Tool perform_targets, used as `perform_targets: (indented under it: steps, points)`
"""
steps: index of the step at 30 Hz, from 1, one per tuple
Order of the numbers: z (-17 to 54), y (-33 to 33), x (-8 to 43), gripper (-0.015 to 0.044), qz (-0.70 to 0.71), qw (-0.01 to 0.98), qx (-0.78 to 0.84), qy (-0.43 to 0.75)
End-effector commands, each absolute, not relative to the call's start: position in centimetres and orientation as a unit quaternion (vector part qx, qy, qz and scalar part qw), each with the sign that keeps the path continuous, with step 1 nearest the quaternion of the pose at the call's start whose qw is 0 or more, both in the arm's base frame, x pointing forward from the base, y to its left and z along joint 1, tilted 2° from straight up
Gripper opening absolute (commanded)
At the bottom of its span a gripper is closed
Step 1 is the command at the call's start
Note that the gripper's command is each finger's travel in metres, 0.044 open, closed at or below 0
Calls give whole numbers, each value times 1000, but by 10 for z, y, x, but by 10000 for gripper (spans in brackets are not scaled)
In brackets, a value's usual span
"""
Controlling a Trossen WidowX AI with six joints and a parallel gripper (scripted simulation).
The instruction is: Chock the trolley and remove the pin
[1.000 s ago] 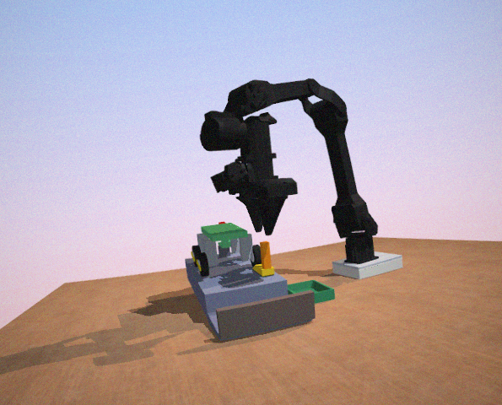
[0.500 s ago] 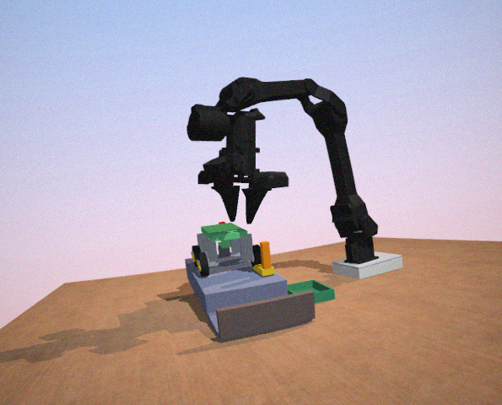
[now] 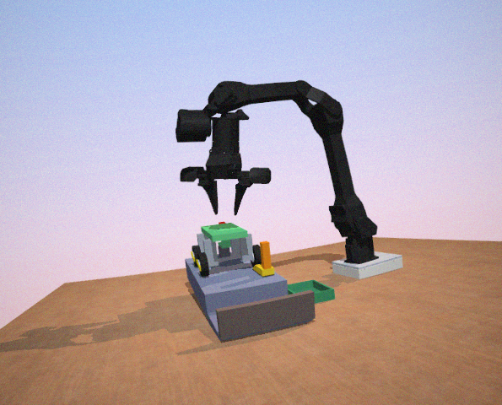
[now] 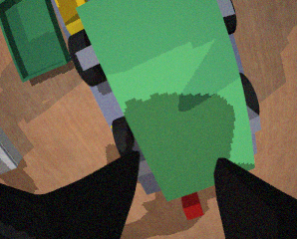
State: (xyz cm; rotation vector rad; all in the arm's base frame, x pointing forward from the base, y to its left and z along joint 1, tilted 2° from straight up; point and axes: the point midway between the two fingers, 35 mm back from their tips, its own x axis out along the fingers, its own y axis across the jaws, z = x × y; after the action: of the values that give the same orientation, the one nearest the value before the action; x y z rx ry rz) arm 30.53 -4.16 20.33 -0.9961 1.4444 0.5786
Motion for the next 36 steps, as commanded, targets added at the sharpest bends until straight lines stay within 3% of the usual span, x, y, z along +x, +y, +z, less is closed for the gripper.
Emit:
perform_targets:
  steps: [1, 10, 36]
  points:
    - [206, -65, 305, 190, 293, 555, -476, 615]
    - [212, -105, 295, 190, 380, 461, -547, 587]
    - [190, -113, 296, 190, 381, 458, -548, 586]
